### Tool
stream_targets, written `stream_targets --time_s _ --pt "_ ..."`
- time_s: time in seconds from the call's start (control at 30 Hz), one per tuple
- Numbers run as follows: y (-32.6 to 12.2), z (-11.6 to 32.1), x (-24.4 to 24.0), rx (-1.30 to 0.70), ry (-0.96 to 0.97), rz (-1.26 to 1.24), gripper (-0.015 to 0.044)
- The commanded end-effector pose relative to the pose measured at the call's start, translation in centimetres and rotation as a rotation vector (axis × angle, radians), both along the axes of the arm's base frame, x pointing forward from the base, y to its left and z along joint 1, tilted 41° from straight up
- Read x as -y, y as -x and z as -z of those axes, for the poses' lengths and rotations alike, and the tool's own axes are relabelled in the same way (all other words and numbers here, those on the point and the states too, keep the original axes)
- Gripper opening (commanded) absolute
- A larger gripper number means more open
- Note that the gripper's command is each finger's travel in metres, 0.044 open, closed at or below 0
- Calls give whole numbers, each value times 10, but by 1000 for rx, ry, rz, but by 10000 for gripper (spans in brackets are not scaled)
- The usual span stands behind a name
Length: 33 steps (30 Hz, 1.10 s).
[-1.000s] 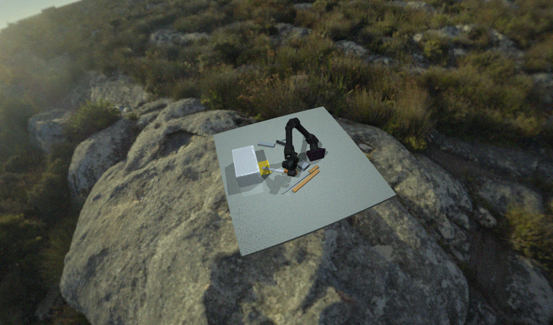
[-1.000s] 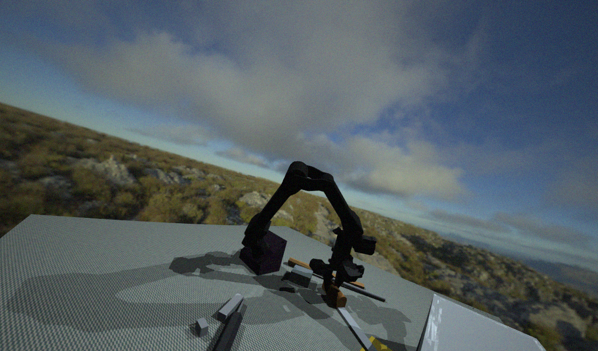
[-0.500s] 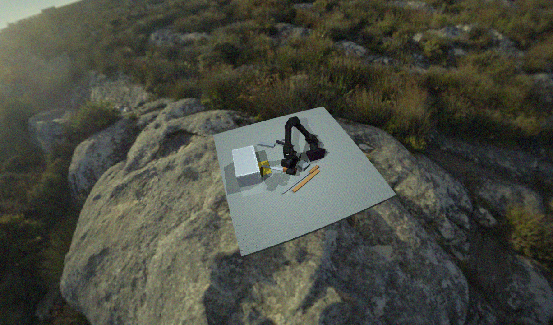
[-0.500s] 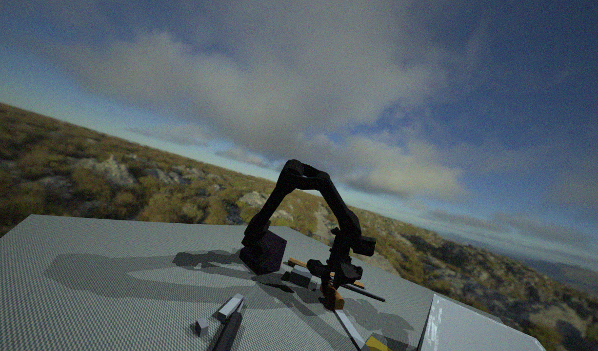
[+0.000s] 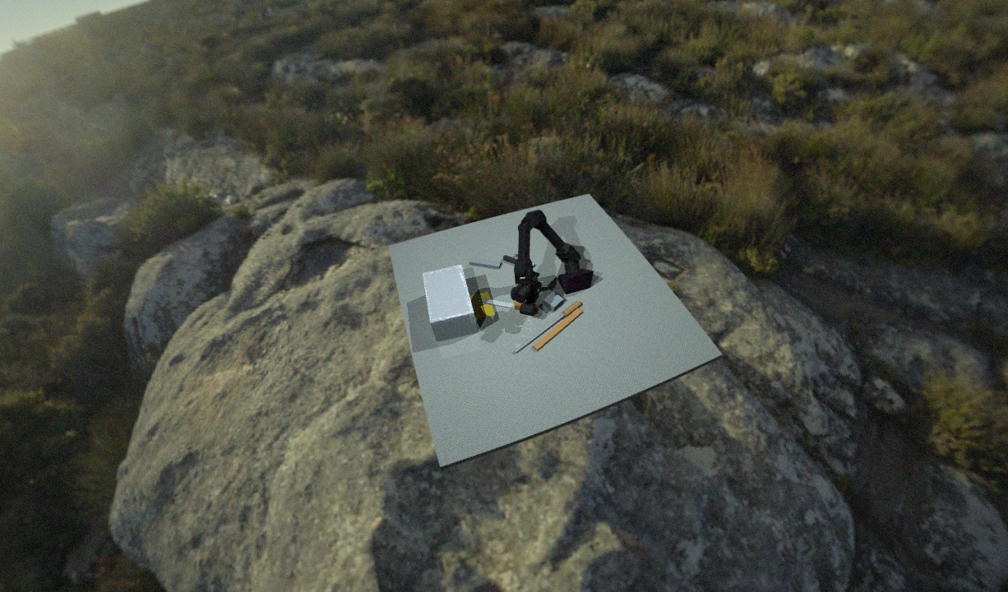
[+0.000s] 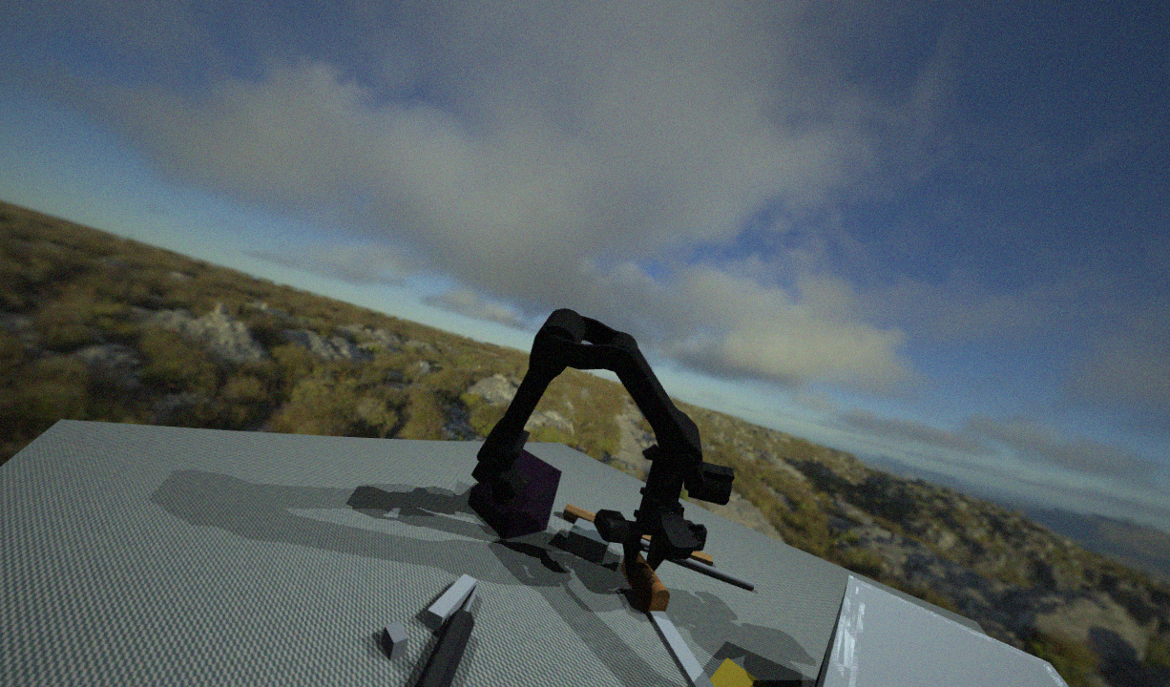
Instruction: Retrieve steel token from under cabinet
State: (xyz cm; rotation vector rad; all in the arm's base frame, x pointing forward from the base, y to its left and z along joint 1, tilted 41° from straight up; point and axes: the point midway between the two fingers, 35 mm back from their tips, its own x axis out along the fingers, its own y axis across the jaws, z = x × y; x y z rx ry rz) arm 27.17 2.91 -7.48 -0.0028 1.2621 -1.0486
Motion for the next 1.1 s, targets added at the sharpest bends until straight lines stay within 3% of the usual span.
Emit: stream_targets --time_s 0.0,1.07 --pt "0 -5 5 3 1 -2 0" --pt "1 -31 36 3 4 -2 0"
